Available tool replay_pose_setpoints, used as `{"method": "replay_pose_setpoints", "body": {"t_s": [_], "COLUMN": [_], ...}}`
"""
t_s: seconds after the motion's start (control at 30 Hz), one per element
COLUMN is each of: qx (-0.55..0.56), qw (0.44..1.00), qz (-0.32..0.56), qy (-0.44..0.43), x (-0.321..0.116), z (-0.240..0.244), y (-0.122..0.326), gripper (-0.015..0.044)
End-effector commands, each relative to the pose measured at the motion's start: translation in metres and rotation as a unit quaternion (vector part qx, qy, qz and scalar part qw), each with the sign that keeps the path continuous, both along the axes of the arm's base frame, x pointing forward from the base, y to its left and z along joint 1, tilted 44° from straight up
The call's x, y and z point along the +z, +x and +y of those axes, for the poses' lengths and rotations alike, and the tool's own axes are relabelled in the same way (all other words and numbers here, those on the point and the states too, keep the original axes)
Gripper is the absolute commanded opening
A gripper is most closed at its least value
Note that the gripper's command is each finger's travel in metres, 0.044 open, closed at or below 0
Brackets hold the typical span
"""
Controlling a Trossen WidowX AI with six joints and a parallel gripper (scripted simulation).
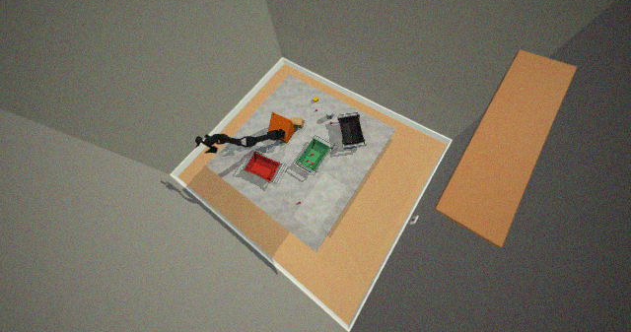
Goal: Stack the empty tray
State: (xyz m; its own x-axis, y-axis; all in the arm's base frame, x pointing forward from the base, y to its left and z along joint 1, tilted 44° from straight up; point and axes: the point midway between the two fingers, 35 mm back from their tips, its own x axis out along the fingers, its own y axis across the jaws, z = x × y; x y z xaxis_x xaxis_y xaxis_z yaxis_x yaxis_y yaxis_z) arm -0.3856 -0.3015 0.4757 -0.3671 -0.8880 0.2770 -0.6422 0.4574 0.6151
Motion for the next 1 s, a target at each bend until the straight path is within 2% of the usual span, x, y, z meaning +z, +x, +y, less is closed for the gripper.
{"method": "replay_pose_setpoints", "body": {"t_s": [0.0,0.2,0.37,0.6,0.97], "qx": [0.000,0.000,0.008,0.047,0.106], "qw": [1.000,1.000,0.999,0.989,0.948], "qz": [0.000,0.000,0.027,0.121,0.266], "qy": [0.000,0.000,0.017,0.075,0.141], "x": [0.000,0.002,-0.002,-0.008,-0.023], "z": [0.000,0.002,-0.027,-0.102,-0.159], "y": [0.000,0.000,0.023,0.114,0.251], "gripper": [0.0374,0.0216,0.0088,0.0088,0.0088]}}
